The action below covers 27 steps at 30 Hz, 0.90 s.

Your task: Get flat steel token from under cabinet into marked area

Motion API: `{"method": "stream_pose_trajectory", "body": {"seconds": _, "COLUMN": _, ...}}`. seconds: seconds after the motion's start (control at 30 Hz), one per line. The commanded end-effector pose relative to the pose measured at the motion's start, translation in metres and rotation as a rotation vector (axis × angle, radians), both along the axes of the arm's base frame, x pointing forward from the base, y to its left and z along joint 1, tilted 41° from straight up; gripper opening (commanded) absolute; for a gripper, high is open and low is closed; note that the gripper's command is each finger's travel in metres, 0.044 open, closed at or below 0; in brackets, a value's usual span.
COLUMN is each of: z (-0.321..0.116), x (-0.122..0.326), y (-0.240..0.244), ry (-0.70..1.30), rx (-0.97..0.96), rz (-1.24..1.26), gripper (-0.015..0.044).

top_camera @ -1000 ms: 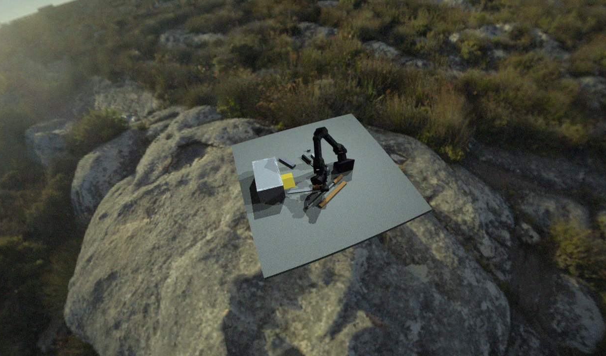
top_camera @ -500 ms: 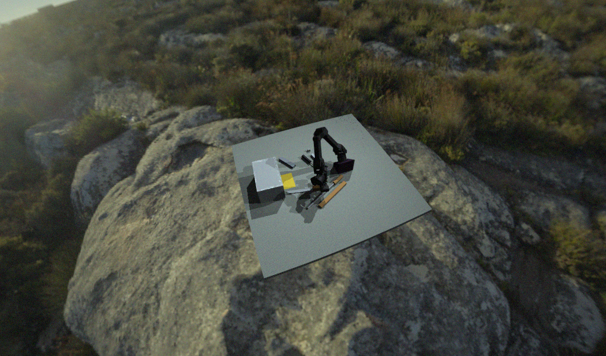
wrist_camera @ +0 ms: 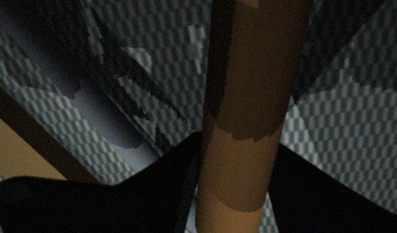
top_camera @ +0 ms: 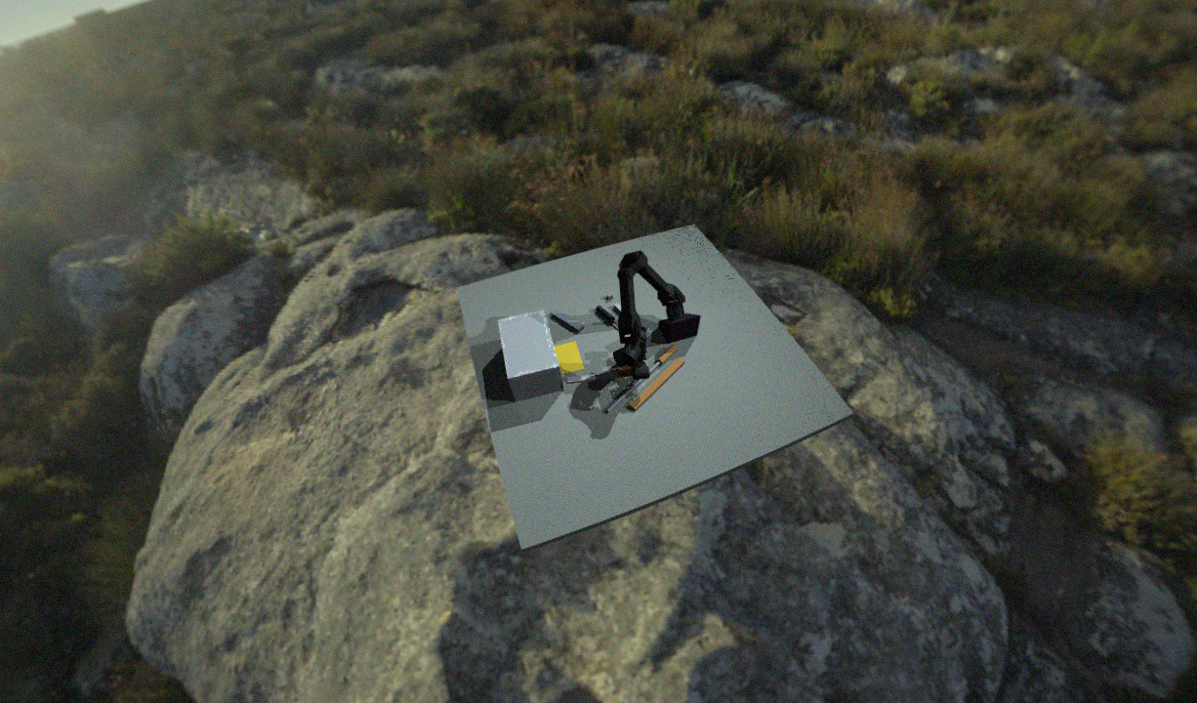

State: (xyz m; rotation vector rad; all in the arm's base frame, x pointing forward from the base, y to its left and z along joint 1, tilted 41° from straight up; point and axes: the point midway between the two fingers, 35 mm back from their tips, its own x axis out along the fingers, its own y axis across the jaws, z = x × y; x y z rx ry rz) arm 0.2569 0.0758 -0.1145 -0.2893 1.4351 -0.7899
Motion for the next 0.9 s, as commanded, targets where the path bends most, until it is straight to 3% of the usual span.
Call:
{"method": "stream_pose_trajectory", "body": {"seconds": 0.0, "z": 0.001, "x": 0.008, "y": -0.002, "ry": 0.002, "rx": 0.003, "rz": 0.001, "gripper": 0.0000}}
{"method": "stream_pose_trajectory", "body": {"seconds": 0.87, "z": 0.006, "x": 0.044, "y": -0.011, "ry": 0.007, "rx": 0.001, "rz": 0.003, "gripper": 0.0000}}
